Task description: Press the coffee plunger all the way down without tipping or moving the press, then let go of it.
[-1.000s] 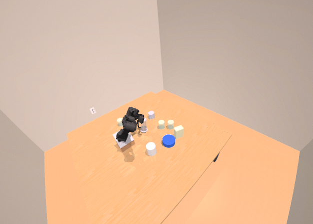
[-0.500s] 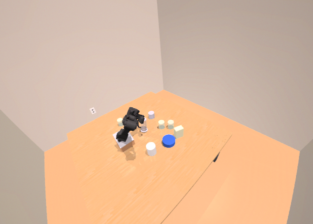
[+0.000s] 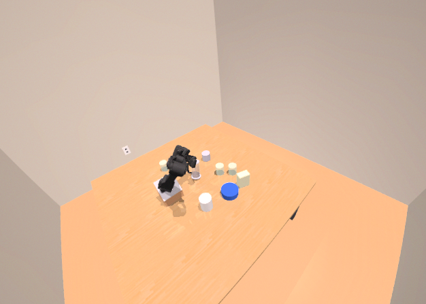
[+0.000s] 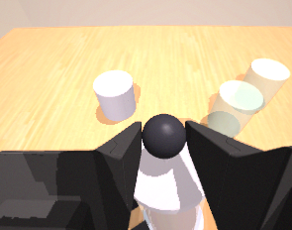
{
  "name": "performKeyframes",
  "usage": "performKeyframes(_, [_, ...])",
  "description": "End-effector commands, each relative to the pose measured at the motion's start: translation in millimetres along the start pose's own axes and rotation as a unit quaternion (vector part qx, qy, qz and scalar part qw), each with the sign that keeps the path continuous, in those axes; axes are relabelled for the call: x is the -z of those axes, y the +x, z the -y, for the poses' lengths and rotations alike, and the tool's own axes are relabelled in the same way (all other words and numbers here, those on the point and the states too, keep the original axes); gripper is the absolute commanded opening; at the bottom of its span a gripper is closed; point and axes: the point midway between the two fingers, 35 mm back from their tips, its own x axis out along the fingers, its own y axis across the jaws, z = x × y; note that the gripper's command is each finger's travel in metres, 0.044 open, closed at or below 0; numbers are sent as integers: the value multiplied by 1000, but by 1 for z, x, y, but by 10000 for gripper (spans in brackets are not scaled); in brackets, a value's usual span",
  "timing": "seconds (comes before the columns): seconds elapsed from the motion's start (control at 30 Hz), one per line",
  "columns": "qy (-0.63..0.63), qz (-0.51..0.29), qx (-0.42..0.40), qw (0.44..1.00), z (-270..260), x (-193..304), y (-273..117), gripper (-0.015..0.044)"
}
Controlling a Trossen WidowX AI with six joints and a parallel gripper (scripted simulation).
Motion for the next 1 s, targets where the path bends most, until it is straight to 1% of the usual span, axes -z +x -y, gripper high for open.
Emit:
performKeyframes(0.0, [-6, -6, 2, 1000, 0, 3, 1, 116])
performKeyframes(0.5, [-1, 0, 1, 1000, -1, 0, 1, 116])
performKeyframes(0.9, [-1, 0, 1, 1000, -1, 0, 1, 431])
performKeyframes(0.97, [-1, 0, 1, 1000, -1, 0, 1, 440])
